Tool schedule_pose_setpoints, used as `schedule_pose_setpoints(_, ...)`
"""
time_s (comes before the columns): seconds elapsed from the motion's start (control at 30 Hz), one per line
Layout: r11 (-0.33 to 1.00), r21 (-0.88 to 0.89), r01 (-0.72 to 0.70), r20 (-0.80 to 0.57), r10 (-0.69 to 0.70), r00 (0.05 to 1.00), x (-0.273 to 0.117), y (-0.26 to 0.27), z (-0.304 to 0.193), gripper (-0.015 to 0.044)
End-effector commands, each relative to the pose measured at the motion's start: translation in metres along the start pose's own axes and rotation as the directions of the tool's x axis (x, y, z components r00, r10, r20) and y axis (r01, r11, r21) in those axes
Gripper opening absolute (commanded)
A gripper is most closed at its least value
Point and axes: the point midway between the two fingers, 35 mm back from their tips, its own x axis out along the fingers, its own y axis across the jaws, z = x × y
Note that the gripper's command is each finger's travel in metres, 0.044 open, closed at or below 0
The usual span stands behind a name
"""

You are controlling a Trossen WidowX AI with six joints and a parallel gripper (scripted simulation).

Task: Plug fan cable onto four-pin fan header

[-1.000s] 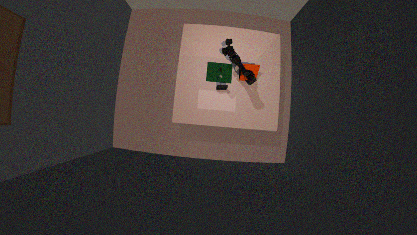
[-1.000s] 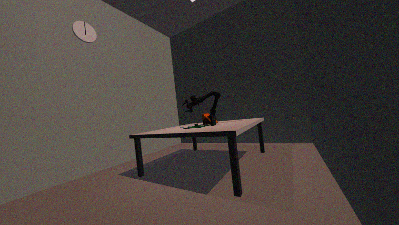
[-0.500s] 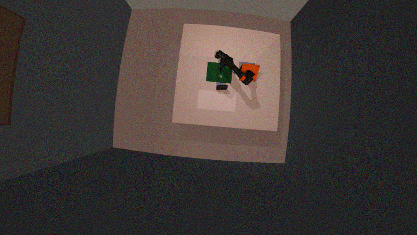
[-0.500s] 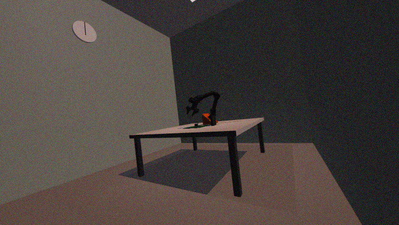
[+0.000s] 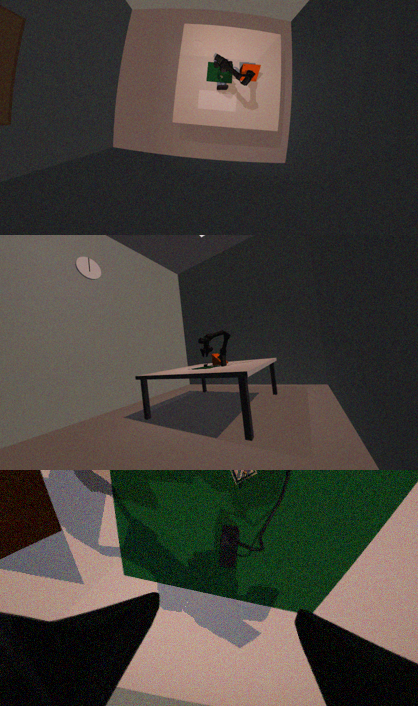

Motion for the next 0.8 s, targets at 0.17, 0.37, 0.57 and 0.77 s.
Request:
schedule_pose_setpoints(0.17, 1.000, -0.013, -0.002, 0.015, 0.002, 1.000, 0.052, -0.001, 0.017, 0.0440)
schedule_pose_setpoints(0.37, 1.000, -0.014, -0.002, 0.015, 0.002, 1.000, 0.060, 0.000, 0.020, 0.0440)
schedule_pose_setpoints(0.57, 1.000, -0.014, -0.001, 0.016, 0.002, 1.000, 0.068, -0.001, 0.022, 0.0440)
schedule_pose_setpoints(0.77, 1.000, -0.014, -0.001, 0.016, 0.001, 1.000, 0.077, -0.001, 0.024, 0.0440)
